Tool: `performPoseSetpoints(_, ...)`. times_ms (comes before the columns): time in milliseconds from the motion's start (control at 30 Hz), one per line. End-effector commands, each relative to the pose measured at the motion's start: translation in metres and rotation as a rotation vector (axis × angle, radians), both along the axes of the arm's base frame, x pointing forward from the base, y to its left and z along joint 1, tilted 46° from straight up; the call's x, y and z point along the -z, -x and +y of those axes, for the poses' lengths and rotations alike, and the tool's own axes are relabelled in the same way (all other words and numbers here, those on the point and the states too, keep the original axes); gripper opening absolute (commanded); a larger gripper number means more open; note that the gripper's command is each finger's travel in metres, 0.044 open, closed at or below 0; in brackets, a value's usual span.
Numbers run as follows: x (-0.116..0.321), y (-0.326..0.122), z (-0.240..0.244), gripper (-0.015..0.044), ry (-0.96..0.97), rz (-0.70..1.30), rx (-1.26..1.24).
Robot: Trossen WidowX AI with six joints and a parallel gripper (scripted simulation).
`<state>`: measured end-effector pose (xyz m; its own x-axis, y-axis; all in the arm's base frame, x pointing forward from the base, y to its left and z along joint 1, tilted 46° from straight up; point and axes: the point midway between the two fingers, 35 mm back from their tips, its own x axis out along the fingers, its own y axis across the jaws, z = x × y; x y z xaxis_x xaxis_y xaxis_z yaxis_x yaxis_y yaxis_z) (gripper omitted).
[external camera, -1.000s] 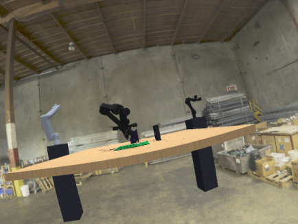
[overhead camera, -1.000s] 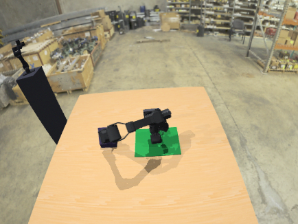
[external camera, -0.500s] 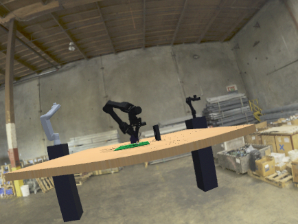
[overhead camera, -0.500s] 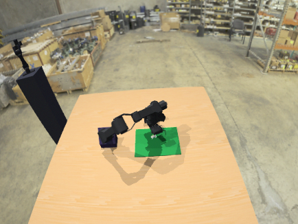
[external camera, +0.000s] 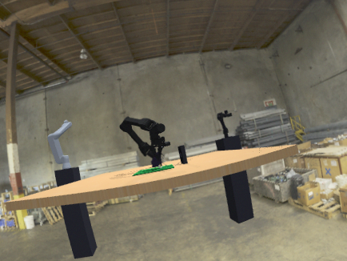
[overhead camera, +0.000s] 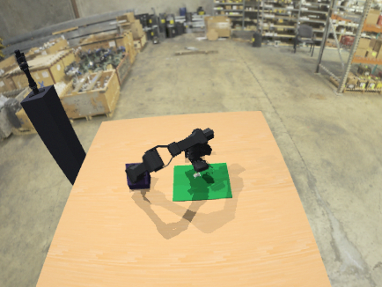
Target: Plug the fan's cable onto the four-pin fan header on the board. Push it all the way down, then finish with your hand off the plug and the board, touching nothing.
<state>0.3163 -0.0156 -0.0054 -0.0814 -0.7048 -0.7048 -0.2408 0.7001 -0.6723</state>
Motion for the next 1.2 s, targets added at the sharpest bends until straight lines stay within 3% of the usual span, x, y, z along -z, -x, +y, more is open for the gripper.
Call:
performPoseSetpoints(0, 0.001, 0.005, 0.000, 0.0000, -0.004, 0.006, 0.003)
performPoseSetpoints(1167, 0.014, 0.006, -0.017, 0.0000, -0.003, 0.006, 0.003)
